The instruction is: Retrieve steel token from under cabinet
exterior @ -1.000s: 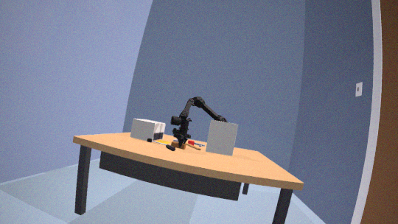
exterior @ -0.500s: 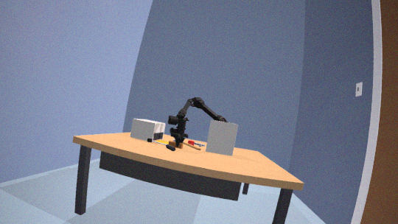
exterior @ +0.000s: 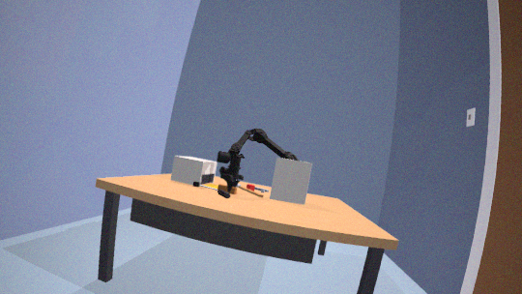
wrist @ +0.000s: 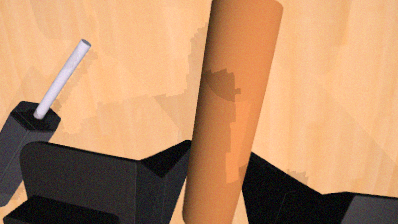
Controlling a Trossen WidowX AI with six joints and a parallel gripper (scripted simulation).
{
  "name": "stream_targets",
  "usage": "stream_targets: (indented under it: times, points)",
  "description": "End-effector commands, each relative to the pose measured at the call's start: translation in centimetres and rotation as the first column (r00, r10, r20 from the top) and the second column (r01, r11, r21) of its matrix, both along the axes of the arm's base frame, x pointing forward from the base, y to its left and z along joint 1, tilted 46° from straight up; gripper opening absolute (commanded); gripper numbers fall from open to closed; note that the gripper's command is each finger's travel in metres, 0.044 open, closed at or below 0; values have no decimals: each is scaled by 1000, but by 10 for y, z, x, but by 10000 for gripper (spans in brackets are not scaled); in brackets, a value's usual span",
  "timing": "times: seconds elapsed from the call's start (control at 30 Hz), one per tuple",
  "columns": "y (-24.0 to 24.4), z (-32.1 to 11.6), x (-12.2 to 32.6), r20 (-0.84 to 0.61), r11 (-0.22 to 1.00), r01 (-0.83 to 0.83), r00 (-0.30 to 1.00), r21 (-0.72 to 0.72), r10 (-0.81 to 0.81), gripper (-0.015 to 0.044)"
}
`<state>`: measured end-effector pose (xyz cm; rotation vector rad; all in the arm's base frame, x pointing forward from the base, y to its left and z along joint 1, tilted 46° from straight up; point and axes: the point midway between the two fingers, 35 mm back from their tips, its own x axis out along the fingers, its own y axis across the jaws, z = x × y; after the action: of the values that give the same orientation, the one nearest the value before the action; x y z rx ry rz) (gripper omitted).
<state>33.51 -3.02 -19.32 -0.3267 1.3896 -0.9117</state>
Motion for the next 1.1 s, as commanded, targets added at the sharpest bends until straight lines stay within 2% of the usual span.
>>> stream_targets:
  times: [0.0, 1.07]
  points:
    - [-2, 2, 8, 6, 1000, 1, 1000, 2, -1, 0]
    - [-14, 10, 44, 7, 1000, 1, 1000, 1, -1, 0]
